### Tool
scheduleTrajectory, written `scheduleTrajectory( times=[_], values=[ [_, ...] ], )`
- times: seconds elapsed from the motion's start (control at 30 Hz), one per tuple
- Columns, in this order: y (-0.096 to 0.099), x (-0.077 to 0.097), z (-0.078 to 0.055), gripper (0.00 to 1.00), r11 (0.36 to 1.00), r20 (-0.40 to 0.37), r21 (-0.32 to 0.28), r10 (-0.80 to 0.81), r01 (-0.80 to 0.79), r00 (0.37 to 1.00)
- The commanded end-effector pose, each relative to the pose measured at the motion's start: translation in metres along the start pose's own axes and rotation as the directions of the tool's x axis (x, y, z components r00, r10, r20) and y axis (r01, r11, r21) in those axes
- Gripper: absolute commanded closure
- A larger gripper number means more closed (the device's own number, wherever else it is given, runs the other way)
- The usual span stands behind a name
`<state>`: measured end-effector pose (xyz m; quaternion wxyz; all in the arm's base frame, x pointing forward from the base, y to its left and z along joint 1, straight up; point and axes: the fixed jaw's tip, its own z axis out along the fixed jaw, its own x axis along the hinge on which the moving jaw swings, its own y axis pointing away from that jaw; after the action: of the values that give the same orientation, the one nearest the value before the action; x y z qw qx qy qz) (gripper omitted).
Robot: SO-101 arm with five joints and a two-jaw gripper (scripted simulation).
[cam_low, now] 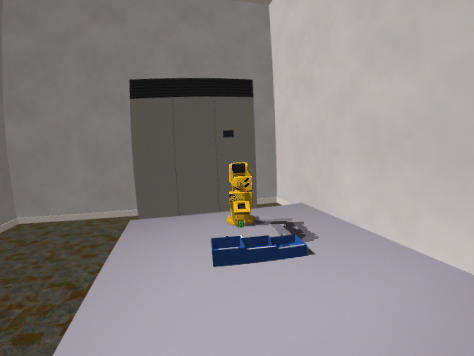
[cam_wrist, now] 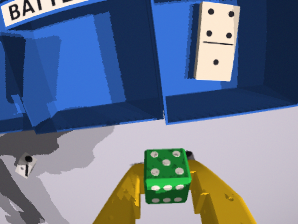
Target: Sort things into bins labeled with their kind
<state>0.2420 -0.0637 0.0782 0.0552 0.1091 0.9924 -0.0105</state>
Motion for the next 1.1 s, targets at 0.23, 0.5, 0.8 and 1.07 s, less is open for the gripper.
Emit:
scheduleTrajectory(
  times=[0.23, 0.5, 0.8, 1.07],
  values=[
    [-0.013, -0.018, -0.009, 1.00, 0.998, 0.092, 0.008, 0.060, -0.061, 0.994],
    [-0.018, -0.024, -0.008, 1.00, 0.996, 0.116, 0.011, 0.086, -0.088, 0.990],
    [-0.019, -0.025, -0.008, 1.00, 0.996, 0.118, 0.011, 0.089, -0.091, 0.989],
    [-0.024, -0.031, -0.008, 1.00, 0.994, 0.144, 0.012, 0.110, -0.113, 0.983]
  ],
)
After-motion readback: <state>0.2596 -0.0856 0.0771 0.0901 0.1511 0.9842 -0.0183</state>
